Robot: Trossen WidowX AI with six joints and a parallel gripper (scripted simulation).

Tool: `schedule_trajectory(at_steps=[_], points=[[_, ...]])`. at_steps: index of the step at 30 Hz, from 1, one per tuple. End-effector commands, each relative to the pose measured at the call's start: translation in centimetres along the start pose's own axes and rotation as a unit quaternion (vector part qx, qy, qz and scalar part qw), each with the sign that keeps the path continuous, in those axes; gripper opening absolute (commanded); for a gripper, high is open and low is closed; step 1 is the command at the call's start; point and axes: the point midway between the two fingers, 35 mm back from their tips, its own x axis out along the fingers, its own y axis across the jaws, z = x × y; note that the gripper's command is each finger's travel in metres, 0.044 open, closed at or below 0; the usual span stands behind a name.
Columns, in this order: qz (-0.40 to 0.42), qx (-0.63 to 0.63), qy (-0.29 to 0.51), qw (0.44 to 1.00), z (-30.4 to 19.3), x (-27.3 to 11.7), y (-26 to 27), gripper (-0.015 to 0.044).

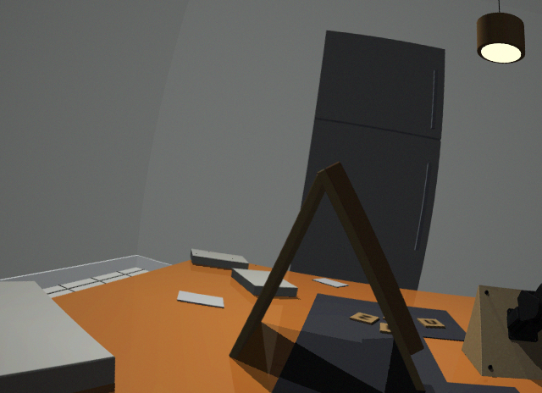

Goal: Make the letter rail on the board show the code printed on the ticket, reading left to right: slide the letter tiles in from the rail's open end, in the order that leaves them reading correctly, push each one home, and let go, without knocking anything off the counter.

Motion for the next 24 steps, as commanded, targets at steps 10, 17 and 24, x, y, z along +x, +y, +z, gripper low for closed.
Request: schedule_trajectory(at_steps=[10,17,24], points=[[-0.095,0.019,0.151,0.984,-13.2,-0.6,-8.6,0.0440],[-0.140,0.028,0.229,0.963,-19.9,-3.3,-12.4,0.0440],[-0.181,0.040,0.303,0.935,-25.8,-7.4,-15.3,0.0440]])
